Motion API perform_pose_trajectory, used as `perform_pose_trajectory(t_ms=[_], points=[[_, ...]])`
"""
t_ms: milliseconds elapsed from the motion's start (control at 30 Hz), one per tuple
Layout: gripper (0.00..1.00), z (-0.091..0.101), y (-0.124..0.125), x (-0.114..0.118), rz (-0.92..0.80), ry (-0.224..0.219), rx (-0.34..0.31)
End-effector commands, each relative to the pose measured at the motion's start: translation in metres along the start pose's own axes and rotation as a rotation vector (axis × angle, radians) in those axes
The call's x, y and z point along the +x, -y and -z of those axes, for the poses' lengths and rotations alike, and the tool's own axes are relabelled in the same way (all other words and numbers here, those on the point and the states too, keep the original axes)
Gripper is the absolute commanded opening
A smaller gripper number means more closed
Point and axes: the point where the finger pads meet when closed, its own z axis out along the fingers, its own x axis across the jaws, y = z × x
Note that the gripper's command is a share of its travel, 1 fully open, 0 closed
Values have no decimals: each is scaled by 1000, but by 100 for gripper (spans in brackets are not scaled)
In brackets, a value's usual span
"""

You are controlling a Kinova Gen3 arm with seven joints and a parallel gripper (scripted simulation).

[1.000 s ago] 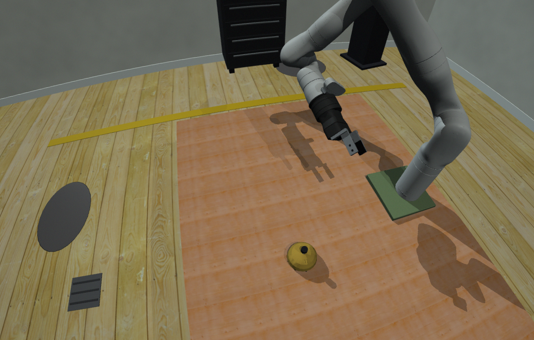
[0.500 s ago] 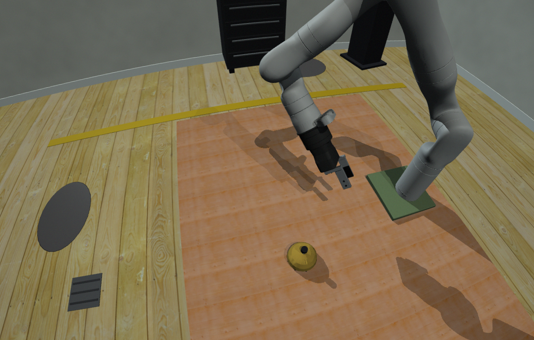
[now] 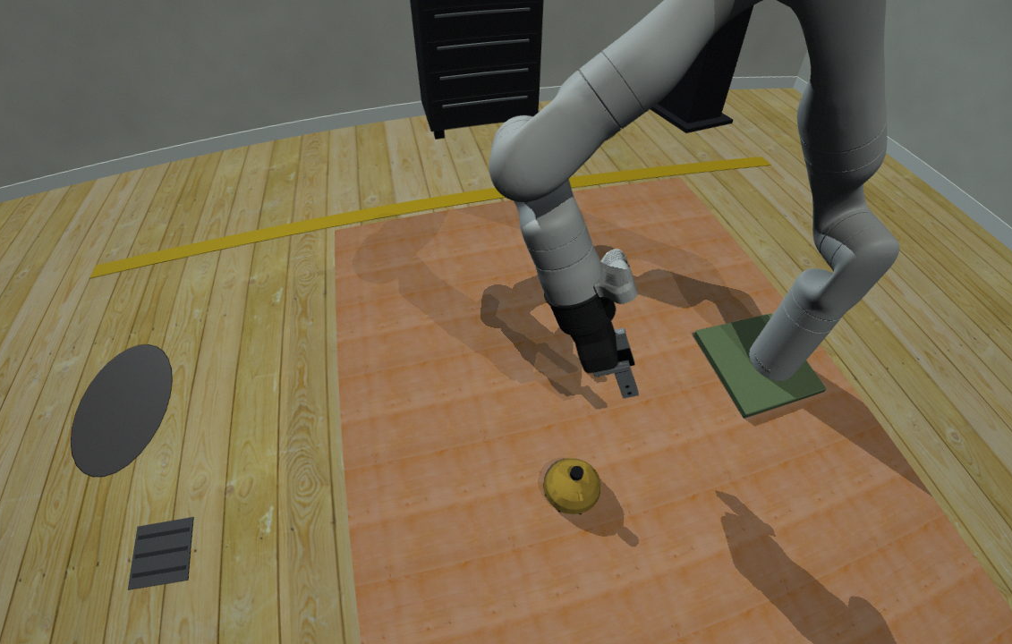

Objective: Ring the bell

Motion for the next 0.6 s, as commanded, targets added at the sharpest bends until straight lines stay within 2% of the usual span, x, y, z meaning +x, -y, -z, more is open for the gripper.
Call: perform_pose_trajectory(t_ms=[0, 33, 67, 500, 533, 567], points=[[100, 0, -13, 21, 63, 67, -71], [100, 0, -13, 21, 63, 67, -71], [100, 0, -19, 29, 88, 91, -104], [100, -2, -13, 27, 86, 94, -84], [100, 1, -25, 37, 113, 112, -135], [100, 1, -25, 37, 113, 112, -135]])
